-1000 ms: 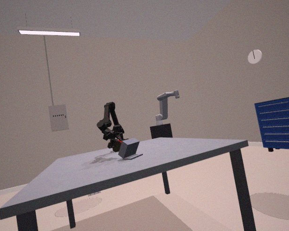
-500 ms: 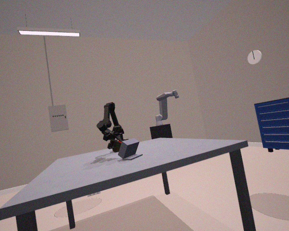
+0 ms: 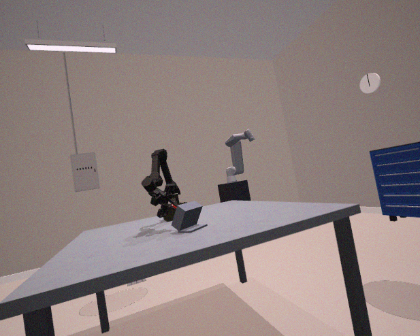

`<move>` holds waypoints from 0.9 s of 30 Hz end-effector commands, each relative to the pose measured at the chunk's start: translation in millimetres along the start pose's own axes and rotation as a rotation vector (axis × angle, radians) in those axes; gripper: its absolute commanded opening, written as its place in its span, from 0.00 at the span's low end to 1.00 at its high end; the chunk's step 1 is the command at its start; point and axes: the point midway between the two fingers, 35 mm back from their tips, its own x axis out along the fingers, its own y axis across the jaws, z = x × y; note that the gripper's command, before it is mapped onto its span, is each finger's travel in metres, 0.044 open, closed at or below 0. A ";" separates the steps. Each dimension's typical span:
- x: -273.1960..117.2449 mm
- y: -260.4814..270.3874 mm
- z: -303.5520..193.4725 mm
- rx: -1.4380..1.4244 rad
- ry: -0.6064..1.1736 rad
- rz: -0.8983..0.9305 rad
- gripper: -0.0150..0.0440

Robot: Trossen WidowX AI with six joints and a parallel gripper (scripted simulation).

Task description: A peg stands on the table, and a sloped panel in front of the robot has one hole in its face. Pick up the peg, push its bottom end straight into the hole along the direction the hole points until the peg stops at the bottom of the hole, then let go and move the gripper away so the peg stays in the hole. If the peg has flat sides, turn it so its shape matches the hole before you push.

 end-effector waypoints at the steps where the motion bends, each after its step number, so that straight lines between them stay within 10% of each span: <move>1: 3.6 -2.0 0.3 0.008 -0.001 -0.004 0.25; 27: 19.6 -1.2 0.1 0.008 -0.001 -0.003 0.25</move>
